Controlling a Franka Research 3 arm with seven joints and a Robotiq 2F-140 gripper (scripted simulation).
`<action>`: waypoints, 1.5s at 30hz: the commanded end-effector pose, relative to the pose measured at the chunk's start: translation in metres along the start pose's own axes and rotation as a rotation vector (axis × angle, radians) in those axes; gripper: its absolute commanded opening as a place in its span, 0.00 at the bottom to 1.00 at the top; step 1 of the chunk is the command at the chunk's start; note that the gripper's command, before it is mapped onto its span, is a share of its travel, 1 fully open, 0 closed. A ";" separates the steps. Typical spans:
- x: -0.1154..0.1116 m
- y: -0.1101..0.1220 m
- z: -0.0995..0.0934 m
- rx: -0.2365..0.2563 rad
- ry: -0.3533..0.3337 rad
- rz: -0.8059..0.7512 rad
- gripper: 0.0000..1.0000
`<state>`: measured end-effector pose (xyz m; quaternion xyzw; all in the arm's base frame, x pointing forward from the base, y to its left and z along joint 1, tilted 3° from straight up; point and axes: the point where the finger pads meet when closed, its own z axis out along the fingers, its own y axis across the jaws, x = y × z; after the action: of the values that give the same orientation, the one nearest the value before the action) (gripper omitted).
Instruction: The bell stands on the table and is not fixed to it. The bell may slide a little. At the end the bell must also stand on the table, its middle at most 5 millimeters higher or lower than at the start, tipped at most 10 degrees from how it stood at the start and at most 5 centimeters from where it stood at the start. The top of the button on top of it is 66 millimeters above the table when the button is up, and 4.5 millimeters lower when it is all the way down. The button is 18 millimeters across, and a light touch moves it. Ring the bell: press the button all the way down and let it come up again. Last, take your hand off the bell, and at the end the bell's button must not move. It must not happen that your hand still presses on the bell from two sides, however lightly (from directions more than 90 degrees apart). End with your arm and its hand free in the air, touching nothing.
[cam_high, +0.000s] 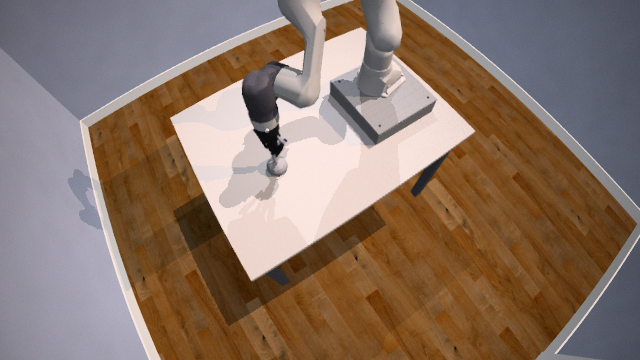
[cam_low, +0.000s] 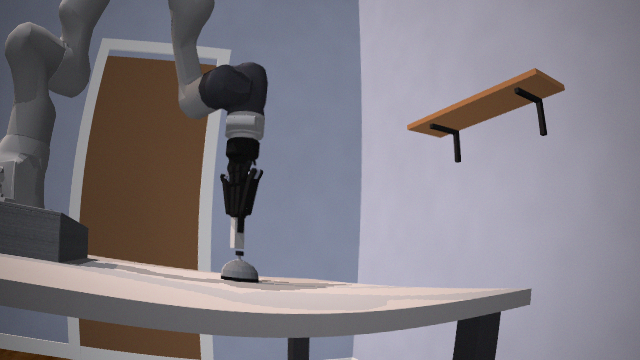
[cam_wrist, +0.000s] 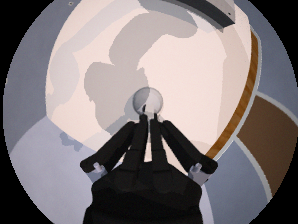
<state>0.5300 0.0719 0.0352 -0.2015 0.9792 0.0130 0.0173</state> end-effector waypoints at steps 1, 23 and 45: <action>-0.001 0.000 0.004 0.000 -0.003 0.006 0.00; -0.001 0.000 0.007 0.000 -0.003 0.006 0.00; -0.001 0.000 0.008 0.000 -0.003 0.006 0.00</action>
<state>0.5294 0.0721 0.0275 -0.2009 0.9794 0.0128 0.0166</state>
